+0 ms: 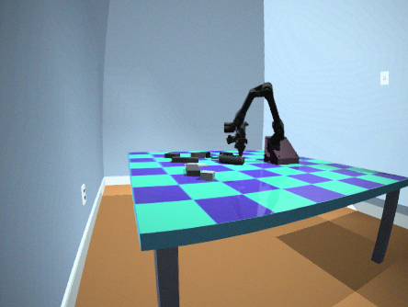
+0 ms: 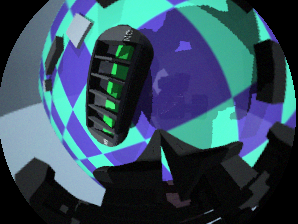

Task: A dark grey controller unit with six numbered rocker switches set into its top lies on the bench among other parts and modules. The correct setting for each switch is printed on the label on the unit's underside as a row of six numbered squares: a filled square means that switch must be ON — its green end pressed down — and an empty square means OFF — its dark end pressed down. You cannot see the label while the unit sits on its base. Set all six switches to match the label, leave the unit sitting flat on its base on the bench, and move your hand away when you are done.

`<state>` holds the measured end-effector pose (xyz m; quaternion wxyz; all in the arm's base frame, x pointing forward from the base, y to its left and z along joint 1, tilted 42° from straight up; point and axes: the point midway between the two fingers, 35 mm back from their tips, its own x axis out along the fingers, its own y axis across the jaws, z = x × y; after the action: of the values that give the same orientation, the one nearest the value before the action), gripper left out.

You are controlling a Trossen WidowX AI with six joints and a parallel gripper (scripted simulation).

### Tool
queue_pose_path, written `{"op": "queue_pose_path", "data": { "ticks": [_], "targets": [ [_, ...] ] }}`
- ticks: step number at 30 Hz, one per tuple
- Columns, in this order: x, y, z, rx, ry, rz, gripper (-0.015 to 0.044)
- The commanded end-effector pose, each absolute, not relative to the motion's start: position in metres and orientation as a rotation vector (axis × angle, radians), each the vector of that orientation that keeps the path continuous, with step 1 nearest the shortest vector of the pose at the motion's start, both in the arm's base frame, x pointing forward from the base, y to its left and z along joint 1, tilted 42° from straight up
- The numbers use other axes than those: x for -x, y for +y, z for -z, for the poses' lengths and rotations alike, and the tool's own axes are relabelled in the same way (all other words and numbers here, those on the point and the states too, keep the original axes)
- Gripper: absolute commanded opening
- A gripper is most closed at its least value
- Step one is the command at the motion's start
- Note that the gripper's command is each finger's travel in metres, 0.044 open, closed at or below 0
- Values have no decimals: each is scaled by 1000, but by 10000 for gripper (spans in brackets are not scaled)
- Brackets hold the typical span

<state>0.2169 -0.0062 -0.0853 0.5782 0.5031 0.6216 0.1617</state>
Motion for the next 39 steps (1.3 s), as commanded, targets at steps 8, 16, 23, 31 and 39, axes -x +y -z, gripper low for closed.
{"op": "queue_pose_path", "data": {
  "ticks": [8, 16, 23, 31, 39],
  "targets": [
    [-186, -47, 82, -1186, 1450, -403, 0],
    [-228, -59, 83, -596, 1343, -791, 0],
    [-279, -59, 76, 25, 1126, -1198, 0],
    [-336, -40, 58, 685, 753, -1617, 0],
    [-370, -16, 41, 1094, 424, -1861, 0]
  ]
}}
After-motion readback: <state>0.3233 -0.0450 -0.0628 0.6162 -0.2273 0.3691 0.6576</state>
